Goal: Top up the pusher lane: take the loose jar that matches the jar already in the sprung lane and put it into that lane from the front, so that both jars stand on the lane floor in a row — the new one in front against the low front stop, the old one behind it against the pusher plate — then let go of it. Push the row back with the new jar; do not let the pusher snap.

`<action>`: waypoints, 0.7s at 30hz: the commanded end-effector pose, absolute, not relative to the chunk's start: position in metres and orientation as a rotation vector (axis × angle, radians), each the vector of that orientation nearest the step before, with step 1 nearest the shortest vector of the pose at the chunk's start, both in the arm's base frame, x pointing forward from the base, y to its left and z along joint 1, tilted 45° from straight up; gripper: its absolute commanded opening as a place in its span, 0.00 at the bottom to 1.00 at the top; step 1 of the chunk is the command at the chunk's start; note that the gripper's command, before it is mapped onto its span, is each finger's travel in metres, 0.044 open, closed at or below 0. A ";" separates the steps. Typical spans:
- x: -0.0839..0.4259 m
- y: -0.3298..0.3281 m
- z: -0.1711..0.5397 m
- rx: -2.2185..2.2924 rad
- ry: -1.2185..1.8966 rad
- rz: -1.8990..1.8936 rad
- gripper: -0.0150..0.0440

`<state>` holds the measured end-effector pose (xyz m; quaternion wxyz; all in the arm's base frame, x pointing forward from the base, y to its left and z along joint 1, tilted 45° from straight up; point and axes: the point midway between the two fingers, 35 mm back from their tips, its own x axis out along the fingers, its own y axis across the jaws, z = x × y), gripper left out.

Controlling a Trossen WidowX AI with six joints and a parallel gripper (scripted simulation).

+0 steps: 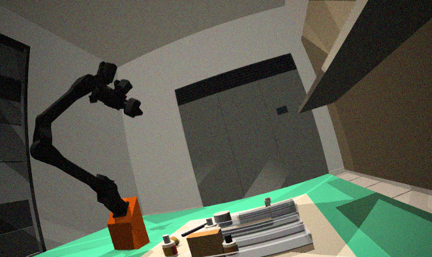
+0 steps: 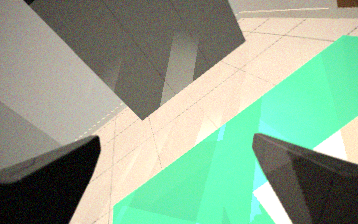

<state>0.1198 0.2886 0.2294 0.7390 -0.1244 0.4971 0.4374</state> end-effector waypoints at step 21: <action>0.268 -0.039 0.100 -0.520 1.368 -0.442 1.00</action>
